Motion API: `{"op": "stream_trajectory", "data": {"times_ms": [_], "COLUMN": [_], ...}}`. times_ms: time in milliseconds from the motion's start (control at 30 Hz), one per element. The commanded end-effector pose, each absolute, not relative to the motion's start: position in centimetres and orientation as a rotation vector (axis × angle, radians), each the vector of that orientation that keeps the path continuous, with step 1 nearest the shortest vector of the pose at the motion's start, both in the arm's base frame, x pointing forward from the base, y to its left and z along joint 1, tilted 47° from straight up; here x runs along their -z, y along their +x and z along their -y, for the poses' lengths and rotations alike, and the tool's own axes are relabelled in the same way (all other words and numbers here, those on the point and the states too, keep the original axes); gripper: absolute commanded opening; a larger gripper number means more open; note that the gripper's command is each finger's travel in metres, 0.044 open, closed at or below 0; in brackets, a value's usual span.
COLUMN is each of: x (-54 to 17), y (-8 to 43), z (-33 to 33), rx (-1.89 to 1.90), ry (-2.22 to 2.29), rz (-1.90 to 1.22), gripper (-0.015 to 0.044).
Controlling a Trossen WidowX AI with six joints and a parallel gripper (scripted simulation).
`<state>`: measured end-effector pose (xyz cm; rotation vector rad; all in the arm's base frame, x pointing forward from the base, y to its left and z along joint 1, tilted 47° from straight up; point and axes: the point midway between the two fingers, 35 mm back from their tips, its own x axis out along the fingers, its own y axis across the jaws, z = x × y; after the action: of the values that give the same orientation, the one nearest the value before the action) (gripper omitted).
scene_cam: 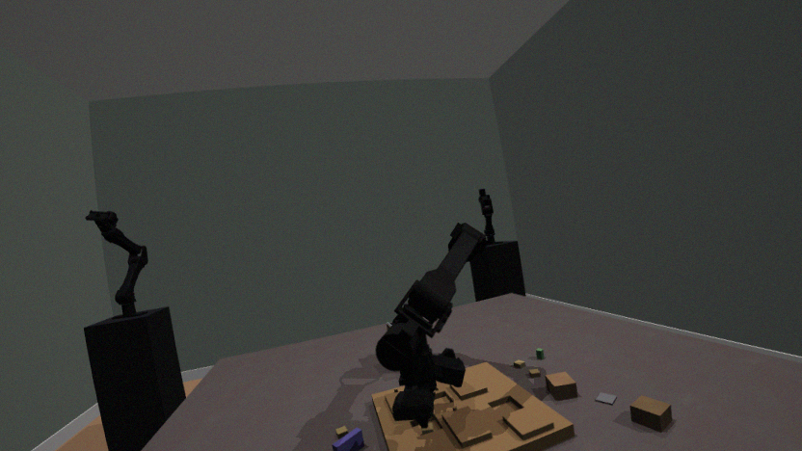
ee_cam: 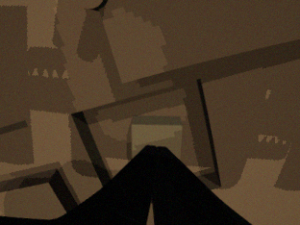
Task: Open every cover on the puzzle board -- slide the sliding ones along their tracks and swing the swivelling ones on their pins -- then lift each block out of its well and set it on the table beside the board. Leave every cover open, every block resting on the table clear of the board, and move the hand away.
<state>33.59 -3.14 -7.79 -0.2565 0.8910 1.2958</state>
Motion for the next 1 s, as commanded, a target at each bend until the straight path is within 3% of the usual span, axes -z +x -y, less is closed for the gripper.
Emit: {"op": "stream_trajectory", "data": {"times_ms": [0, 300, 667, 700, 967], "x": [7.96, 7.98, 7.98, 7.80, 7.18], "y": [33.42, 33.32, 33.21, 33.53, 33.76], "z": [3.09, 3.12, 3.12, 3.20, 3.55], "rx": [-1.066, -0.523, -0.499, -0.699, -0.457], "ry": [0.091, 0.741, 0.766, 0.551, 0.810], "rz": [-1.156, -1.535, -1.547, -1.431, -1.563], "gripper": [0.0000, 0.0000, 0.0000, 0.0000, 0.0000]}}
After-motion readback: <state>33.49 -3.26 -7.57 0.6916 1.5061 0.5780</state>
